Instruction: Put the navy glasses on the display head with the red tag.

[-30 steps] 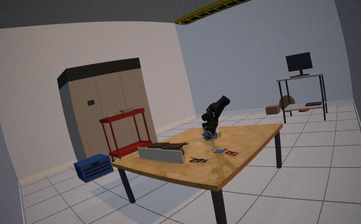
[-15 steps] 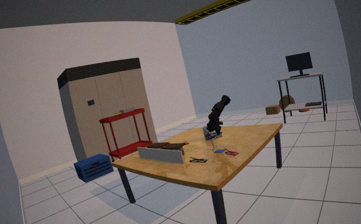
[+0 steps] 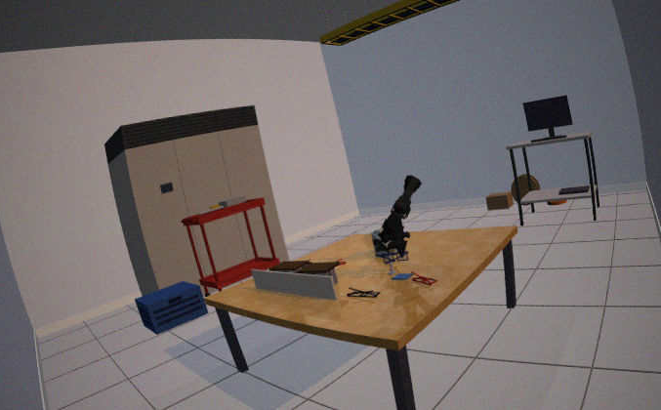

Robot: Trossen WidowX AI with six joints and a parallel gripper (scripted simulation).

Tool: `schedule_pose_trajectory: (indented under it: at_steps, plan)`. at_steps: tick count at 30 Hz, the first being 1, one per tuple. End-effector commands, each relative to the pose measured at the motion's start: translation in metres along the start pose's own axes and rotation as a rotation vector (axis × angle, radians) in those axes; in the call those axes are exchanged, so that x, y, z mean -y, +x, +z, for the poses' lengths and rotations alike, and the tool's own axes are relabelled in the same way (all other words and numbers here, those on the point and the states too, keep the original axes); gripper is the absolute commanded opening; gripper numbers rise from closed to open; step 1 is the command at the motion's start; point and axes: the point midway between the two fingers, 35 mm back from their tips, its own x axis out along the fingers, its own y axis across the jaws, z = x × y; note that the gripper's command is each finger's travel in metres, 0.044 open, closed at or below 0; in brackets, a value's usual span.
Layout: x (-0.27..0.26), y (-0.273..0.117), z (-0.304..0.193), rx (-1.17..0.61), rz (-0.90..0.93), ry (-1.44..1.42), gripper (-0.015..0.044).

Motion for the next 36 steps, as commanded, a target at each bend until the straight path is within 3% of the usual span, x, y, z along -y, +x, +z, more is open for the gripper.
schedule_pose_trajectory:
  at_steps: [1, 36]
  plan:
    - [0.002, 0.002, -0.001, 0.004, 0.001, 0.005, 0.0000]
    - [0.019, 0.002, -0.020, 0.002, 0.001, 0.006, 0.0000]
